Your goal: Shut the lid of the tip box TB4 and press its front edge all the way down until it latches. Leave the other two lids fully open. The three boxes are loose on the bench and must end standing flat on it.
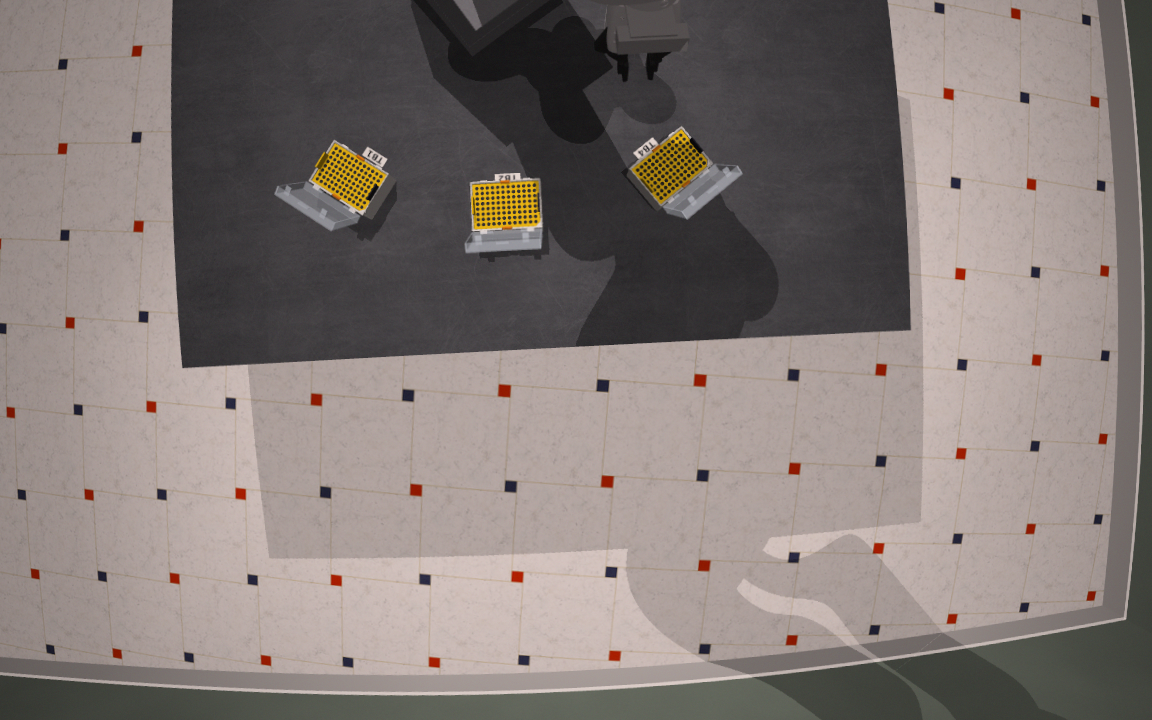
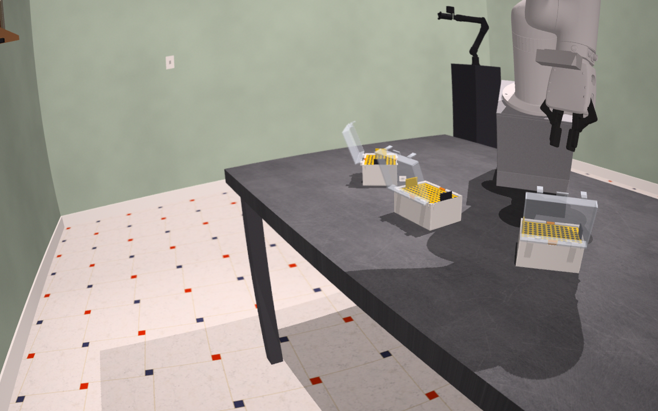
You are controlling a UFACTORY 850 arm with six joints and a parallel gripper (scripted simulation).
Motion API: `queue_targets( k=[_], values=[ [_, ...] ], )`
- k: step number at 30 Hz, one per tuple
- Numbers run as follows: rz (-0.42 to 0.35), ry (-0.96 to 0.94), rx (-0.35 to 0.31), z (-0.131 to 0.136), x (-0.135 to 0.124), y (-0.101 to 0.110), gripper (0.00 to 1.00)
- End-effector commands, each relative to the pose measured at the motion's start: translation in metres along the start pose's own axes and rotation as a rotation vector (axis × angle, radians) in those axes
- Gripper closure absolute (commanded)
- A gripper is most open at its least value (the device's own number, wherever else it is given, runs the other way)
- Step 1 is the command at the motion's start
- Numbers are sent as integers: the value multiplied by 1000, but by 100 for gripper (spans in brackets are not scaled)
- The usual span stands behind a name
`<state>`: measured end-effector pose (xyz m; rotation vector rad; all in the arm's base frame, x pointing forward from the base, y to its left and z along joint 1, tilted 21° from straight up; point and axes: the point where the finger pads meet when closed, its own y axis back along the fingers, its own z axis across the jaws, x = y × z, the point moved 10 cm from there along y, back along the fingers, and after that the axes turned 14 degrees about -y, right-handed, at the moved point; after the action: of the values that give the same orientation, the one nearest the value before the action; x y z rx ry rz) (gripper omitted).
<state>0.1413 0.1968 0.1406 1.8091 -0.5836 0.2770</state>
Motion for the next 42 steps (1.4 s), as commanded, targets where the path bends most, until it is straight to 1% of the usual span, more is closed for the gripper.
queue_targets(
  k=[1,10,19,21,36,38,42],
  values=[
    [0,0,0,0,0,0,100],
    [0,0,0,0,0,0,100],
    [4,-298,-39,-35,32,-7,100],
    [4,-298,-39,-35,32,-7,100],
    [10,-793,-104,-94,87,-20,100],
    [10,-793,-104,-94,87,-20,100],
    [11,-926,-122,-109,102,-24,100]
  ],
)
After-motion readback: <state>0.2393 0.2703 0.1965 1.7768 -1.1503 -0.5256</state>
